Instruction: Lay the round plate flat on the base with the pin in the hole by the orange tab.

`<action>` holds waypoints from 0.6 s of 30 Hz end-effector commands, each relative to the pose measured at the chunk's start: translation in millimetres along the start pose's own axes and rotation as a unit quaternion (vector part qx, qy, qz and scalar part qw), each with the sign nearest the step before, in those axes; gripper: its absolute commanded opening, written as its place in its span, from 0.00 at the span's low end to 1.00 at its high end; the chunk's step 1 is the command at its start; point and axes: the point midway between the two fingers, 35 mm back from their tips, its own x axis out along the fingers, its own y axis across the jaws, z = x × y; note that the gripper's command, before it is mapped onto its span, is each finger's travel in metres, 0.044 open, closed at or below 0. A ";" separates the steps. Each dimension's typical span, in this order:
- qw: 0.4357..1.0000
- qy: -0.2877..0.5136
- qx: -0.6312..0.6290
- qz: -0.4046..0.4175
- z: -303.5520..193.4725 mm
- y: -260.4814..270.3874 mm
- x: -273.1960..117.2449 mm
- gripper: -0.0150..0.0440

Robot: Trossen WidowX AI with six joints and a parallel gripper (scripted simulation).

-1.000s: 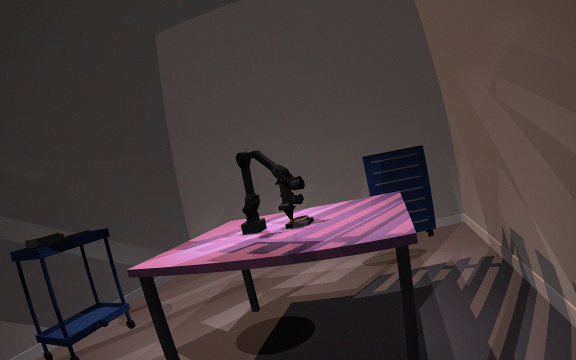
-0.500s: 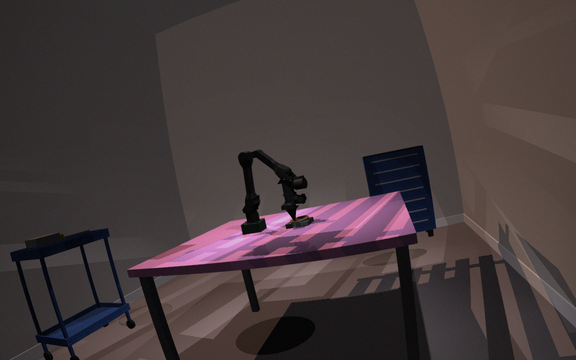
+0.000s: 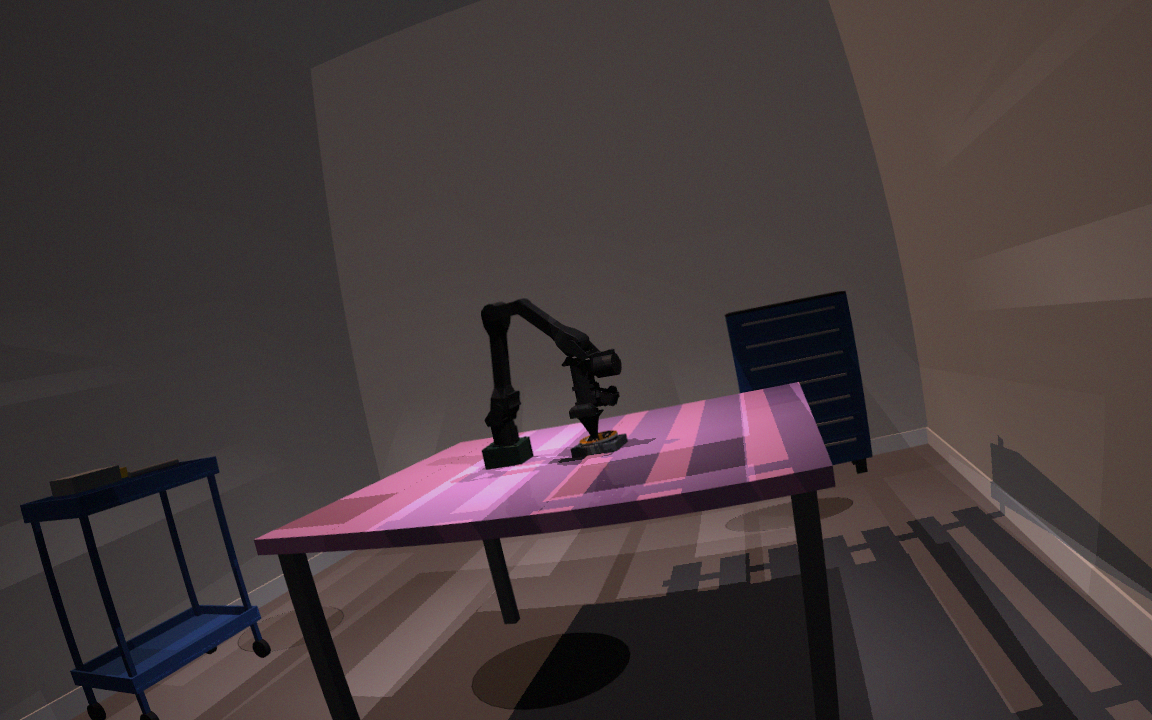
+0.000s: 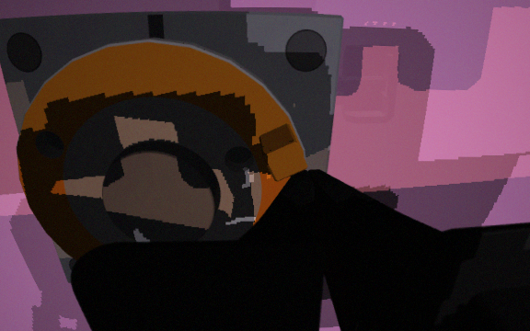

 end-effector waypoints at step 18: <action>1.000 -0.005 0.001 0.000 27.9 11.8 -4.3 0.25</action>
